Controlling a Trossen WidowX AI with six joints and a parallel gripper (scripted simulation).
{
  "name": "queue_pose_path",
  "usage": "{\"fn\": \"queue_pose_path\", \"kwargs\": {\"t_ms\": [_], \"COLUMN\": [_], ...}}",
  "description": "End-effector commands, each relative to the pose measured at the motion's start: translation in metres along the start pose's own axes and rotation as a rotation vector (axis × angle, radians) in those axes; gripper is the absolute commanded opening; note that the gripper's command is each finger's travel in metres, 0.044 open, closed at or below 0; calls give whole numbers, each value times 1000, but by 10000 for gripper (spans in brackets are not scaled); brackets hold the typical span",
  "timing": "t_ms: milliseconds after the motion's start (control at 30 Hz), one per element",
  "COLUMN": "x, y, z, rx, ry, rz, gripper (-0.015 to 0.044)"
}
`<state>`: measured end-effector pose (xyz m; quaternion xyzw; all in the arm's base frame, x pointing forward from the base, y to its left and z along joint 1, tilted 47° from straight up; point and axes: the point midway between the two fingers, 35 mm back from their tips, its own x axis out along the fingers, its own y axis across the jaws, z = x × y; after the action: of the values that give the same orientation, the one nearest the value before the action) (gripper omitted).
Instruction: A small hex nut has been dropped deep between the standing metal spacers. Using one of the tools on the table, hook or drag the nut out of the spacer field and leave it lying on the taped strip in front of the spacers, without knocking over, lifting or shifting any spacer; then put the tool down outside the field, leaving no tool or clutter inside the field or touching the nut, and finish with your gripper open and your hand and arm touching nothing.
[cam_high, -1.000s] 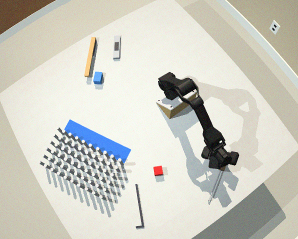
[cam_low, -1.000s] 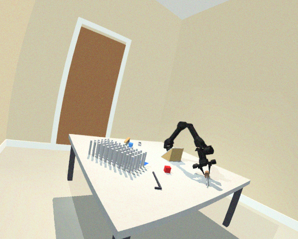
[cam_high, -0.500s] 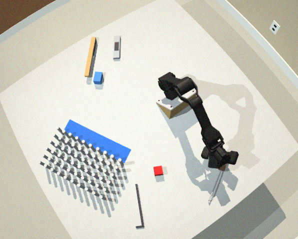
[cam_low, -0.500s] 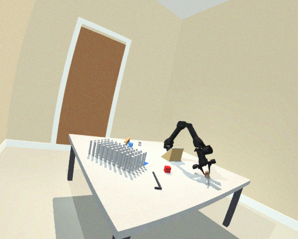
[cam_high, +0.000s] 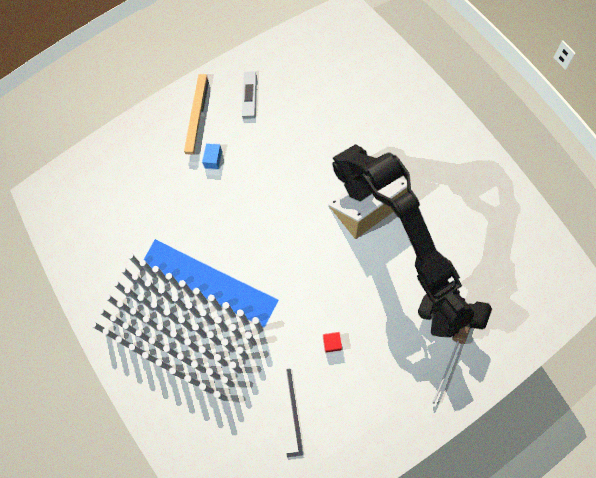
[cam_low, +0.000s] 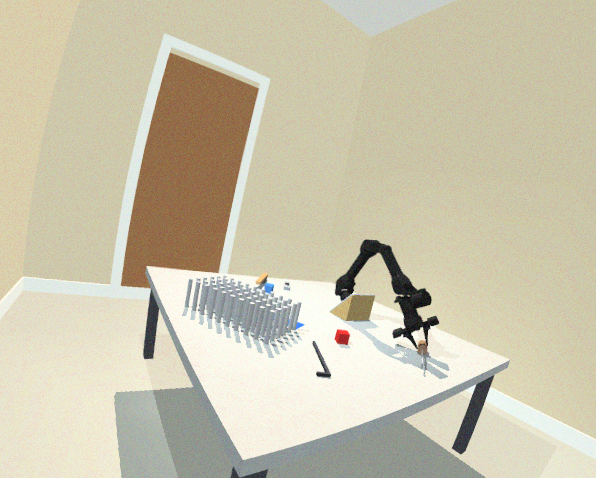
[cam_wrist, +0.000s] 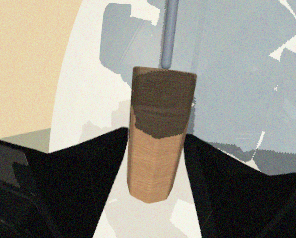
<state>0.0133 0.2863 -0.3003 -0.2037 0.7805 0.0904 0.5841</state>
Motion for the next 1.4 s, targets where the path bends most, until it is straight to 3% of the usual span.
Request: {"fn": "queue_pose_path", "kwargs": {"t_ms": [0,1367], "x": [3,3], "y": [-5,-6], "z": [-2,-2], "rx": [0,-6], "ry": [1,-33], "rz": [-2,120], "gripper": [0,0]}}
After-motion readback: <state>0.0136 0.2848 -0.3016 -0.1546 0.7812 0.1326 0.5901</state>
